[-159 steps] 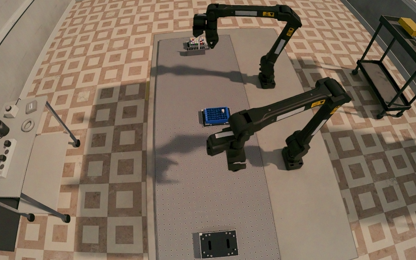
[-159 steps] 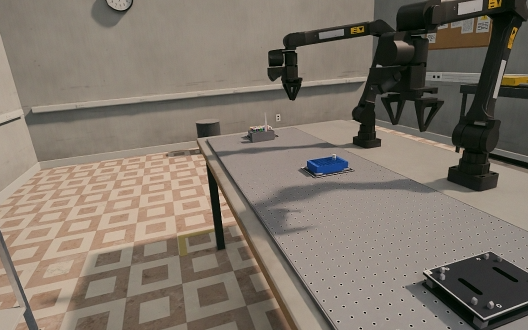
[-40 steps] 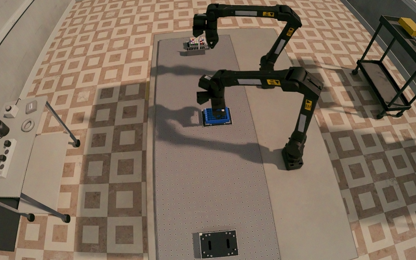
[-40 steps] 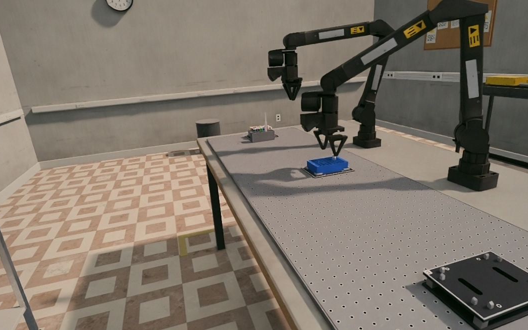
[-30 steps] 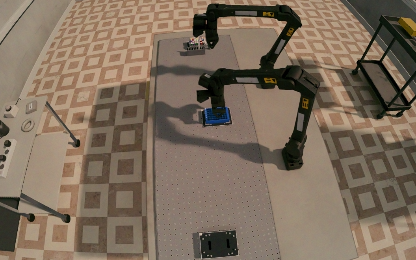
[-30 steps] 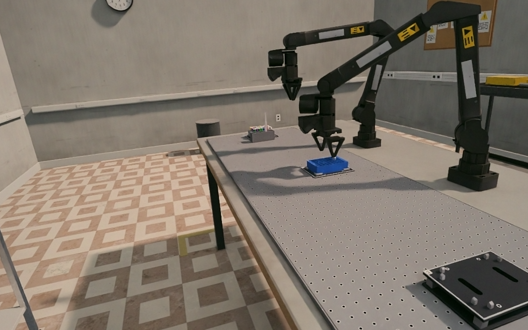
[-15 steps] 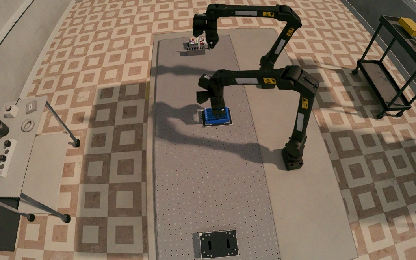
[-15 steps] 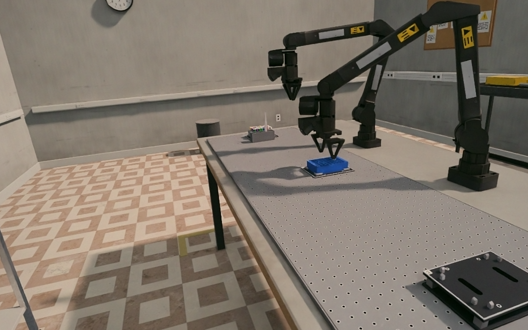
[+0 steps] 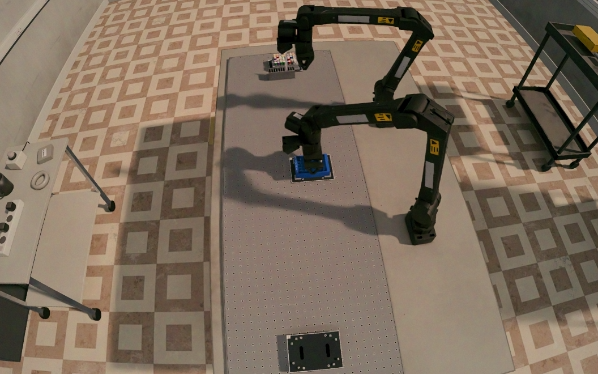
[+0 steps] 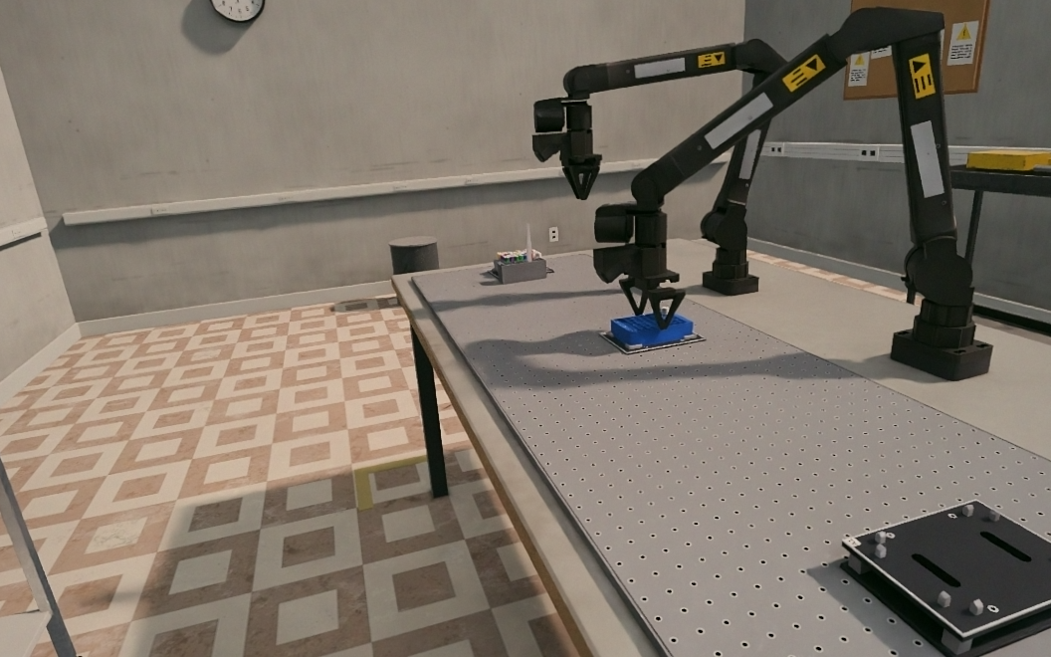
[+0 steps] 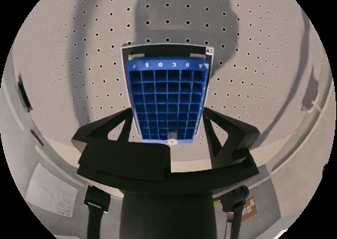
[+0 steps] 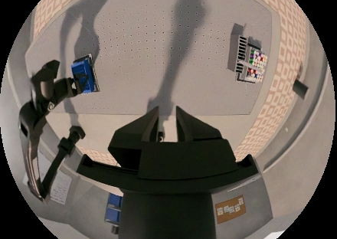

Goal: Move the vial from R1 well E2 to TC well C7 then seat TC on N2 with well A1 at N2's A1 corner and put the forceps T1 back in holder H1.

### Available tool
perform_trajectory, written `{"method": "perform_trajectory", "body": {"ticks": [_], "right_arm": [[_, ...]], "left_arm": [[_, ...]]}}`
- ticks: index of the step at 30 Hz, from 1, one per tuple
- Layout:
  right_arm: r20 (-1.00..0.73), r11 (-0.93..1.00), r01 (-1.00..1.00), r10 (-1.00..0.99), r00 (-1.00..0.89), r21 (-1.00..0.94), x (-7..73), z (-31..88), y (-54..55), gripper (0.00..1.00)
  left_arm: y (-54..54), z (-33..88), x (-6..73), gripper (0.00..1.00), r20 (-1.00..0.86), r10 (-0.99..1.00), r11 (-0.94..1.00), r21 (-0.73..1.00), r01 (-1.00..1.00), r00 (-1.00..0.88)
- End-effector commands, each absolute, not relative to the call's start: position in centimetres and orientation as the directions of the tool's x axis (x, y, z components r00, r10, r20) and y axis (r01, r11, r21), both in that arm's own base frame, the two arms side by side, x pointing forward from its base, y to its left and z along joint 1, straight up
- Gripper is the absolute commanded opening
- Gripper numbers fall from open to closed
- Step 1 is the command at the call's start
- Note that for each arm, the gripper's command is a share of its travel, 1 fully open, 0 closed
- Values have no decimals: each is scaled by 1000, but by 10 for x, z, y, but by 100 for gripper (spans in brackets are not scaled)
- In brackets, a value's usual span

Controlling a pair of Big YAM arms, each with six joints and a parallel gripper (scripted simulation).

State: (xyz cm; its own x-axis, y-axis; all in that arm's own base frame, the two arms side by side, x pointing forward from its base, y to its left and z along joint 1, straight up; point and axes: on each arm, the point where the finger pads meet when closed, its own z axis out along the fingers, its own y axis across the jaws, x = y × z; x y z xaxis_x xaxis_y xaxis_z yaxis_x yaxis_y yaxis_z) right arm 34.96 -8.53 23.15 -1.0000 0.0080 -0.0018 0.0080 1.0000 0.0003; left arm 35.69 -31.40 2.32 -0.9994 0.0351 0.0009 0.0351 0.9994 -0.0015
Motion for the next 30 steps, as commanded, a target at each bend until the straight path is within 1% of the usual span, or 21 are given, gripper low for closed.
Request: {"method": "perform_trajectory", "body": {"ticks": [1, 9, 12, 23, 25, 30], "right_arm": [[-35, 1000, 15, 14, -999, -8, 357, 244, -87, 24], [-35, 1000, 15, 14, -999, -8, 357, 244, -87, 24], [-35, 1000, 15, 14, -999, -8, 357, 244, -87, 24], [-35, 1000, 15, 14, -999, -8, 357, 244, -87, 24], [-35, 1000, 15, 14, -999, -8, 357, 244, -87, 24], [-35, 1000, 15, 14, -999, -8, 357, 244, -87, 24]], "left_arm": [[-317, 21, 357, 100, -10, 30, 1000, -6, 30, -1000], [-316, 2, 355, 100, 0, 30, 1000, 3, 30, -1000], [-325, 9, 366, 100, -22, 30, 999, -16, 30, -999], [-323, 17, 366, 100, -25, 34, 999, -20, 34, -999], [-323, 17, 366, 94, -25, 34, 999, -20, 34, -999], [-323, 17, 366, 92, -25, 34, 999, -20, 34, -999]]}}
